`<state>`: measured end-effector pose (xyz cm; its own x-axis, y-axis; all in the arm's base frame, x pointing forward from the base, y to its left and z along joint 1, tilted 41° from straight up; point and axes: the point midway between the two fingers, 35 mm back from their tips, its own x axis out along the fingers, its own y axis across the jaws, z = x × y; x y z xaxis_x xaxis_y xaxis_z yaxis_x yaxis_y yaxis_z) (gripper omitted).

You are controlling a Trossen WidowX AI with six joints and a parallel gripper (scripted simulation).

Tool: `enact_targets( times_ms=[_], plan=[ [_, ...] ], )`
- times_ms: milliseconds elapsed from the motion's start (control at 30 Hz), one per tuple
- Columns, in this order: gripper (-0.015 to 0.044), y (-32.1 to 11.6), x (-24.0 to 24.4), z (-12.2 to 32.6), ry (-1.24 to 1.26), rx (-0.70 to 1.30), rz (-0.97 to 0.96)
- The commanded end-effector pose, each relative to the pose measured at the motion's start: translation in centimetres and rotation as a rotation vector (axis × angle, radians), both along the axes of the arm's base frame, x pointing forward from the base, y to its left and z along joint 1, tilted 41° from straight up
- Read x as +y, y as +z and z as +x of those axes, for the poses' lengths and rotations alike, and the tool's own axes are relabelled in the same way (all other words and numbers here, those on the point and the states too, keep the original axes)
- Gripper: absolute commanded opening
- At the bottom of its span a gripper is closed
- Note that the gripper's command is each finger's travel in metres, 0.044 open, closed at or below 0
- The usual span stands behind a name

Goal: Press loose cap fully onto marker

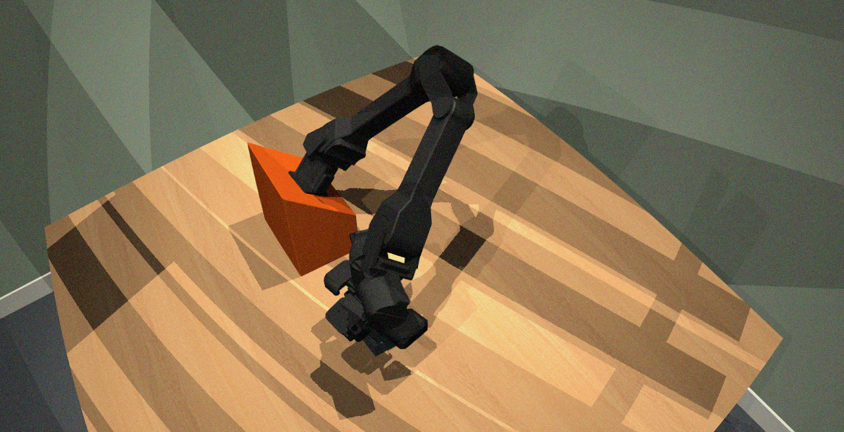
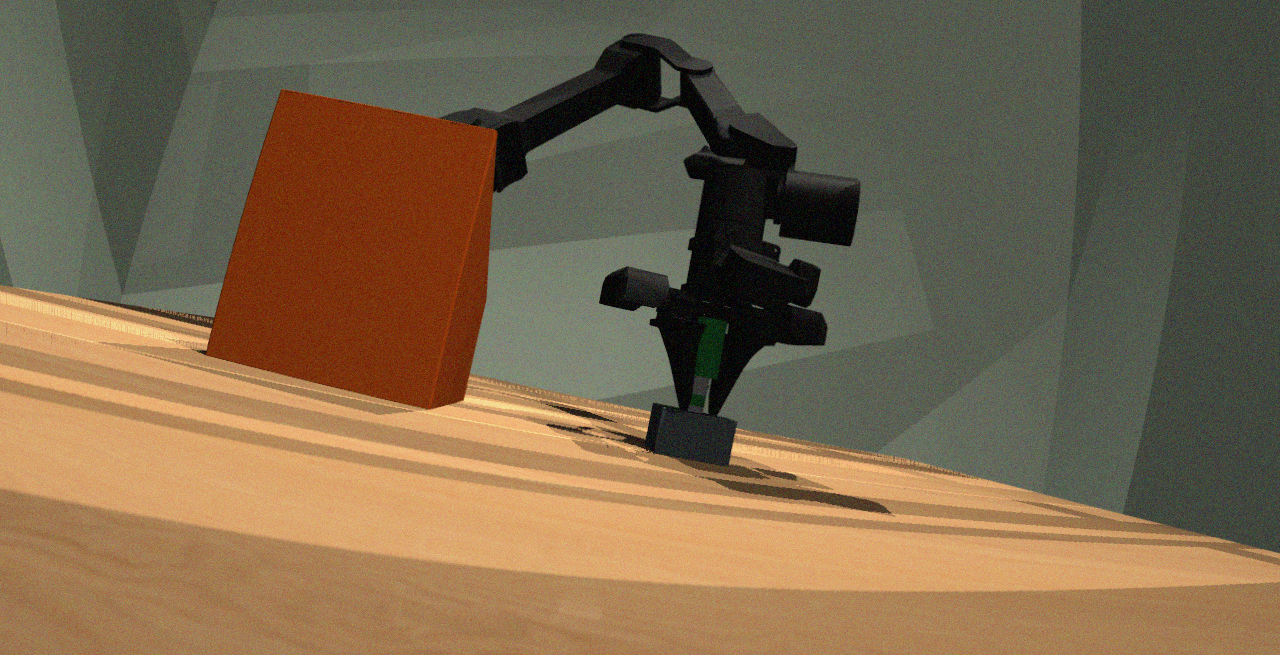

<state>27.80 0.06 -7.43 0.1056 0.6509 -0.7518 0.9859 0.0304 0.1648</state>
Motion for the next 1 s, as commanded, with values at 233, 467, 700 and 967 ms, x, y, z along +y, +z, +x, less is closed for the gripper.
enact_targets(
  times_ms=[233, 467, 700, 967],
  plan=[
    [0.0, -0.54, 0.55, 0.03, 0.018, 0.003, -0.003],
    [0.0, -0.55, 0.55, 0.04, 0.018, 0.003, -0.003],
    [0.0184, 0.0, 0.0, 0.0, 0.0, 0.0, 0.0],
    [0.0394, 0.0, 0.0, 0.0, 0.0, 0.0, 0.0]
  ],
)
